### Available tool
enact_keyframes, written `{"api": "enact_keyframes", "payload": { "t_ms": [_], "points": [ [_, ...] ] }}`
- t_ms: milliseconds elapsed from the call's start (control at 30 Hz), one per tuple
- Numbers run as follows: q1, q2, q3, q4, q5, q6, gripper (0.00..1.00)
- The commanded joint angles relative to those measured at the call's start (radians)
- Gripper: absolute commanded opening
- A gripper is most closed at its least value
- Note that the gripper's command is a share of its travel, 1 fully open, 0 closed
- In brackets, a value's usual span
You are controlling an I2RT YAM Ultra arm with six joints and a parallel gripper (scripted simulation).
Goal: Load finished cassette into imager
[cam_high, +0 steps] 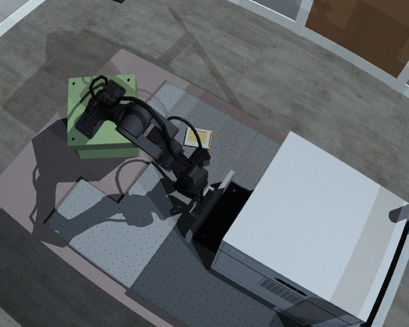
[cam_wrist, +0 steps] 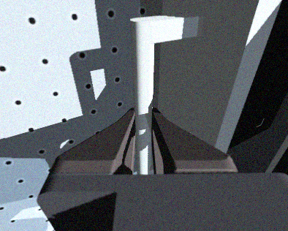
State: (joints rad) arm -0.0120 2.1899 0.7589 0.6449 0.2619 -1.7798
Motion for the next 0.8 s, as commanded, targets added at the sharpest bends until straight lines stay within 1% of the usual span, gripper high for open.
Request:
{"api": "enact_keyframes", "payload": {
  "t_ms": [0, 100, 167, 267, 300, 467, 767],
  "points": [
    [0.015, -0.038, 0.031, -0.085, 0.015, 0.019, 0.00],
    [0.024, -0.068, 0.077, -0.243, 0.038, 0.045, 0.00],
    [0.024, -0.068, 0.081, -0.261, 0.038, 0.050, 0.00],
    [0.024, -0.069, 0.073, -0.264, 0.038, 0.054, 0.00],
    [0.023, -0.068, 0.030, -0.264, 0.039, 0.053, 0.00],
    [0.020, -0.070, 0.016, -0.255, 0.038, 0.054, 0.00],
    [0.013, -0.080, -0.033, -0.217, 0.037, 0.054, 0.00]
  ]
}}
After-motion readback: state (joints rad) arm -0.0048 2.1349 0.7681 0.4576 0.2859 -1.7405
